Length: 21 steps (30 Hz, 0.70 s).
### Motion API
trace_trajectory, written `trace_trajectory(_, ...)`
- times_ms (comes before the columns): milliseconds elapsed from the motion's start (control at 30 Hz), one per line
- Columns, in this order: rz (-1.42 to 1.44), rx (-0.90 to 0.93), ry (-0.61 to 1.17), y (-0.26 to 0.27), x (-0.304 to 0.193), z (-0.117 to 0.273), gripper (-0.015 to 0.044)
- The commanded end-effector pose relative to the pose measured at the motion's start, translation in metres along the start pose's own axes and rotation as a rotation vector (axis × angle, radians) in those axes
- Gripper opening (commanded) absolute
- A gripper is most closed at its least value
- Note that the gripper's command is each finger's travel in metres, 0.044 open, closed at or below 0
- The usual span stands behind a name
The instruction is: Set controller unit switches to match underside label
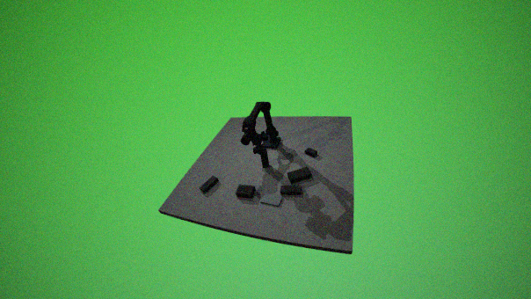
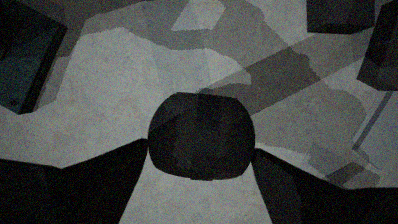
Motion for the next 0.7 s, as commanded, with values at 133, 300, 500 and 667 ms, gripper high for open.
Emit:
trace_trajectory(133, -0.001, 0.010, 0.032, 0.001, -0.008, 0.000, 0.0336)
trace_trajectory(300, -0.001, 0.012, 0.044, 0.001, -0.011, 0.001, 0.0336)
trace_trajectory(500, -0.001, 0.015, 0.058, 0.002, -0.015, 0.001, 0.0336)
trace_trajectory(667, -0.001, 0.017, 0.070, 0.003, -0.018, 0.001, 0.0336)
Point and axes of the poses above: the point midway between the two fingers, 35 mm back from their tips, its own z axis back along the fingers, its own y axis across the jaws, x = y × z, the point moved 6 cm from there along z, back along the fingers, and after that the axes turned 11 degrees about z, right-handed, at the moved point
